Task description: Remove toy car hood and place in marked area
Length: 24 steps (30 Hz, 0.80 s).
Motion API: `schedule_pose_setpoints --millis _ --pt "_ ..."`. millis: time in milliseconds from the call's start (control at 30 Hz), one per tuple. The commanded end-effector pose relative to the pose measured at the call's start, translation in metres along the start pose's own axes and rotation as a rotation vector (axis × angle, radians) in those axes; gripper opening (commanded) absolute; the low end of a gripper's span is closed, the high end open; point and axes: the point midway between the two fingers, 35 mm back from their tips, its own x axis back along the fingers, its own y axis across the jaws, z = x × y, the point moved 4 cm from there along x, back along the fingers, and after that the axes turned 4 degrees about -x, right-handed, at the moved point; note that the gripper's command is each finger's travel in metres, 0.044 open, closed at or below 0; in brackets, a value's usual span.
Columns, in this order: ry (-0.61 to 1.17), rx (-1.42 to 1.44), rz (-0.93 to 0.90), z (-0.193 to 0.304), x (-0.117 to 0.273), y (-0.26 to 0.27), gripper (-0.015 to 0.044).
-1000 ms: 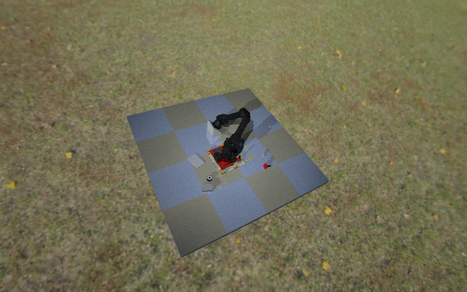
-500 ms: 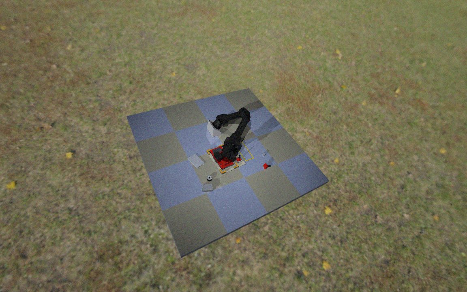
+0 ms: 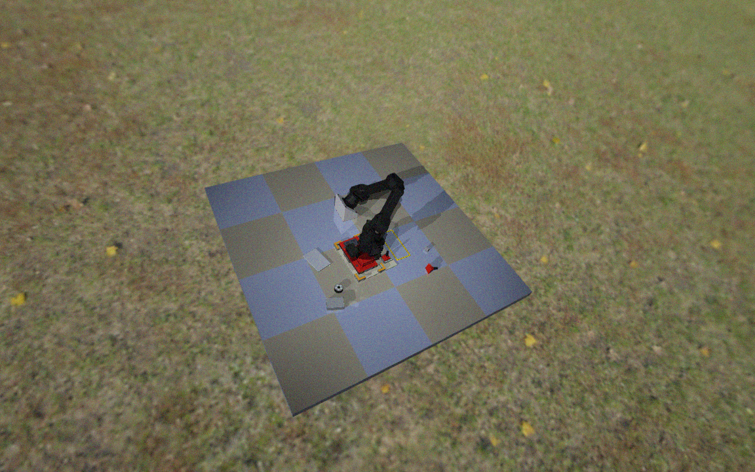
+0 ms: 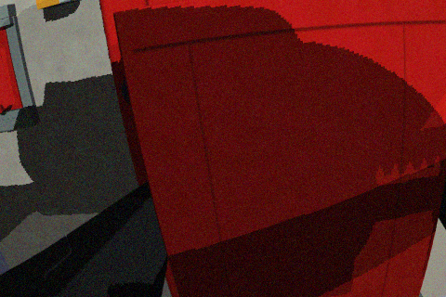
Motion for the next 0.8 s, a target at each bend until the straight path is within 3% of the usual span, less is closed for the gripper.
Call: schedule_pose_setpoints --millis 0,333,667,767 --pt "-0.006 0.005 0.006 -0.001 0.005 -0.001 0.0000" --pt "-0.006 0.005 0.006 -0.001 0.014 -0.001 0.0000" --pt "-0.005 0.004 0.008 0.000 0.054 -0.001 0.0000" --pt "-0.001 -0.001 0.003 -0.001 0.046 0.003 0.0000"
